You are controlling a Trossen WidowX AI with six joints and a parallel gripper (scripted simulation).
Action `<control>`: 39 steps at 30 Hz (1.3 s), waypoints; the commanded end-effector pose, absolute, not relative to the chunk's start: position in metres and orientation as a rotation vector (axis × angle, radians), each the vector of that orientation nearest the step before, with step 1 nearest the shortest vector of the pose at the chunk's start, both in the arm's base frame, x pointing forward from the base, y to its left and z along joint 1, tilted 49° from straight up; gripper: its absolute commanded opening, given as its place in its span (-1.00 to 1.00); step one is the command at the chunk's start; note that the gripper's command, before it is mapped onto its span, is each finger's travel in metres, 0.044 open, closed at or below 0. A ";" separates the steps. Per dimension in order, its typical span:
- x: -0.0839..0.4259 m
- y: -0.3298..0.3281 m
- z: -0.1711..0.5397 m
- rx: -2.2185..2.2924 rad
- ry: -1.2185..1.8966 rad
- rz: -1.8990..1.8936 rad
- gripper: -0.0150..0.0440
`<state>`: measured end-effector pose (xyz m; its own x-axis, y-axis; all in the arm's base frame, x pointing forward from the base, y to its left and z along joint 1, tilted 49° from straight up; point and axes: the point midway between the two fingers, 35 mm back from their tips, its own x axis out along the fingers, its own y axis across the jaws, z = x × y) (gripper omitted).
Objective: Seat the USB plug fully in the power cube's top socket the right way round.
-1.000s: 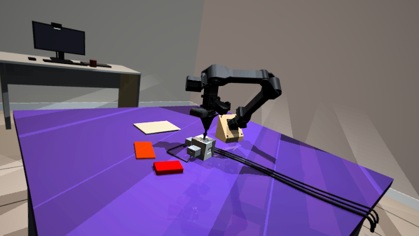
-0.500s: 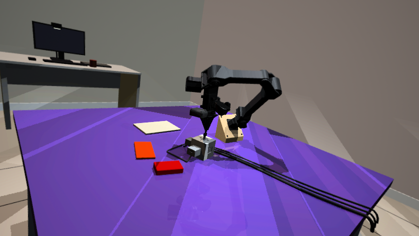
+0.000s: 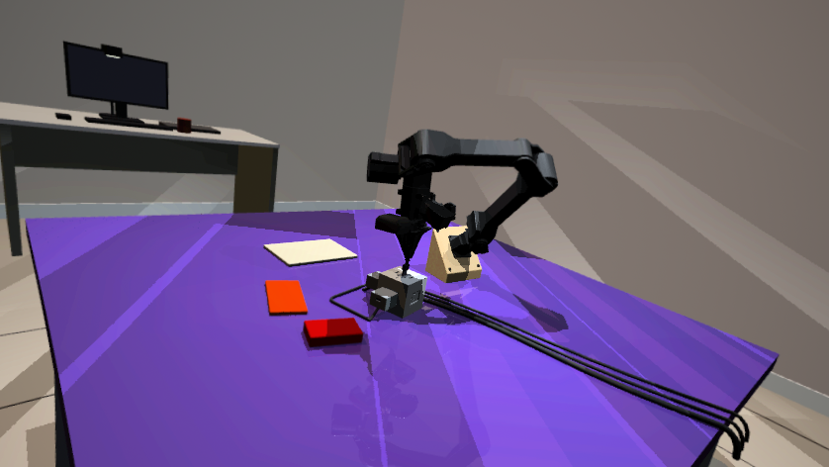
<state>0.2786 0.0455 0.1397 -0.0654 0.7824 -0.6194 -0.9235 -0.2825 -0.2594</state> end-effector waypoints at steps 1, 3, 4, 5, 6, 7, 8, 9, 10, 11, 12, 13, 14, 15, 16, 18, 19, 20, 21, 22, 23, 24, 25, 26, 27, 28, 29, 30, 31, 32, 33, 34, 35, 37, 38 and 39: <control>0.279 0.046 0.140 -0.798 0.238 1.678 -0.49; 0.279 0.046 0.140 -0.798 0.238 1.678 -0.49; 0.279 0.047 0.140 -0.798 0.238 1.678 -0.49; 0.279 0.047 0.139 -0.798 0.238 1.678 -0.49; 0.279 0.047 0.139 -0.798 0.238 1.678 -0.49; 0.279 0.047 0.139 -0.798 0.238 1.678 -0.49; 0.279 0.047 0.139 -0.798 0.238 1.678 -0.49; 0.279 0.047 0.139 -0.798 0.238 1.678 -0.49; 0.279 0.047 0.139 -0.798 0.238 1.678 -0.49; 0.279 0.047 0.139 -0.798 0.238 1.678 -0.49; 0.279 0.047 0.139 -0.798 0.238 1.678 -0.49; 0.279 0.047 0.139 -0.798 0.238 1.678 -0.49; 0.279 0.047 0.139 -0.798 0.238 1.678 -0.49; 0.279 0.047 0.139 -0.798 0.238 1.678 -0.49; 0.279 0.048 0.139 -0.798 0.238 1.678 -0.49; 0.279 0.048 0.138 -0.798 0.238 1.678 -0.49; 0.279 0.048 0.138 -0.798 0.238 1.678 -0.49; 0.279 0.048 0.138 -0.798 0.238 1.678 -0.49; 0.279 0.048 0.138 -0.798 0.238 1.678 -0.49; 0.279 0.048 0.138 -0.798 0.238 1.678 -0.49; 0.279 0.048 0.138 -0.798 0.238 1.678 -0.49; 0.279 0.048 0.138 -0.798 0.238 1.678 -0.49; 0.279 0.048 0.138 -0.798 0.238 1.678 -0.49; 0.279 0.048 0.138 -0.798 0.238 1.678 -0.49; 0.279 0.049 0.138 -0.798 0.238 1.678 -0.49; 0.279 0.049 0.138 -0.798 0.238 1.678 -0.49; 0.279 0.049 0.138 -0.798 0.238 1.678 -0.49; 0.279 0.049 0.138 -0.798 0.238 1.678 -0.49; 0.279 0.049 0.137 -0.798 0.238 1.678 -0.49; 0.279 0.049 0.137 -0.798 0.238 1.678 -0.49; 0.279 0.049 0.137 -0.798 0.238 1.678 -0.49; 0.279 0.049 0.137 -0.798 0.238 1.678 -0.49; 0.279 0.049 0.137 -0.798 0.238 1.678 -0.49; 0.279 0.049 0.137 -0.798 0.238 1.678 -0.49; 0.279 0.050 0.137 -0.798 0.238 1.678 -0.49; 0.279 0.050 0.137 -0.798 0.238 1.678 -0.49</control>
